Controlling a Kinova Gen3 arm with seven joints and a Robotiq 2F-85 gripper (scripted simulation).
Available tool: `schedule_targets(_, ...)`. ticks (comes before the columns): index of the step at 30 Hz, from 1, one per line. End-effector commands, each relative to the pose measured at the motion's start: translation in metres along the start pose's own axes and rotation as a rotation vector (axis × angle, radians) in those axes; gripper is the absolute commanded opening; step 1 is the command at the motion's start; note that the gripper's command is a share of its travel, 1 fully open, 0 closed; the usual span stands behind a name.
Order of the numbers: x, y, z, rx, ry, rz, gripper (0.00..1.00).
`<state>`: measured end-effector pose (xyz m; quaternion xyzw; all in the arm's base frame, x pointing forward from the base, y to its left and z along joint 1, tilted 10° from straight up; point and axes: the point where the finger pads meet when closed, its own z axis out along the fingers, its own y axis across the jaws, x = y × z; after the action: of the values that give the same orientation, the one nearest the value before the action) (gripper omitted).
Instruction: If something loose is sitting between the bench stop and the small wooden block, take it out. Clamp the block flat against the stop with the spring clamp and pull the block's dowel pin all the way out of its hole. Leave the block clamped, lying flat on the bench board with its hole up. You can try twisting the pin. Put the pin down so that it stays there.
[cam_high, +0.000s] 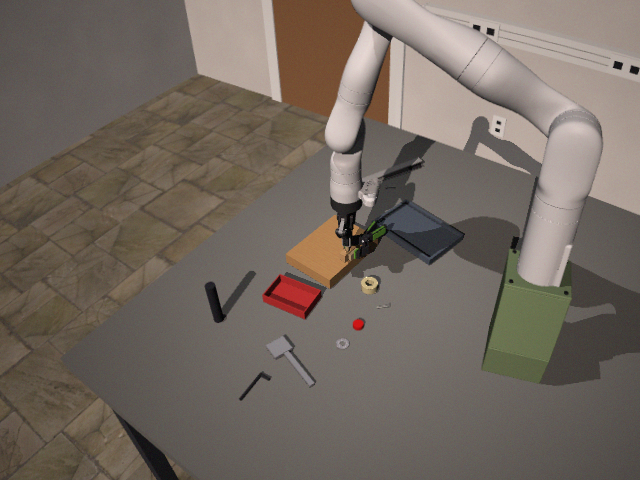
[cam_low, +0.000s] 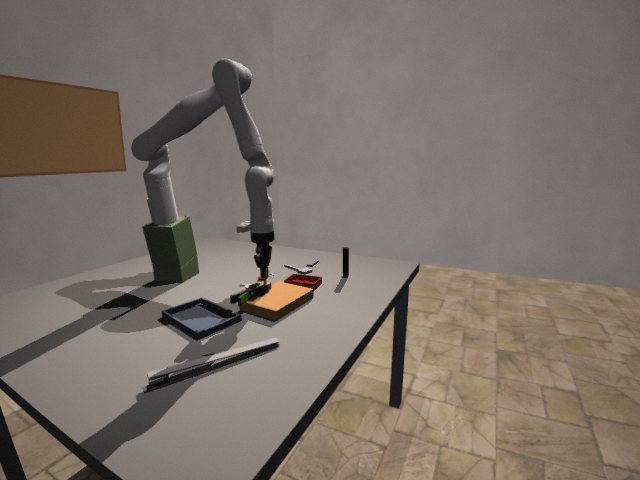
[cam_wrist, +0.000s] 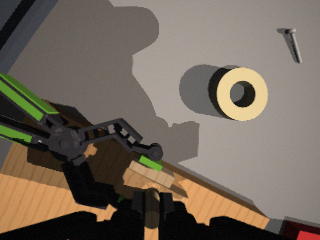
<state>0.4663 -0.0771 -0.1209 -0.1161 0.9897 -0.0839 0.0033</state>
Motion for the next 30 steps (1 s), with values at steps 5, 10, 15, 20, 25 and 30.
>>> schedule_targets(5, -0.0008, -0.0002, -0.0008, 0.000, -0.002, -0.040, 0.10)
schedule_targets(10, -0.0008, -0.0002, -0.0008, 0.000, -0.002, -0.072, 0.10)
schedule_targets(15, -0.0008, -0.0002, -0.0009, 0.000, -0.002, -0.103, 0.10)
schedule_targets(20, -0.0008, -0.0002, -0.0009, 0.000, -0.002, -0.121, 0.10)
schedule_targets(25, -0.0008, -0.0002, -0.0010, 0.000, -0.002, -0.151, 0.10)
schedule_targets(30, -0.0008, -0.0002, -0.0010, 0.000, -0.002, -0.180, 0.10)
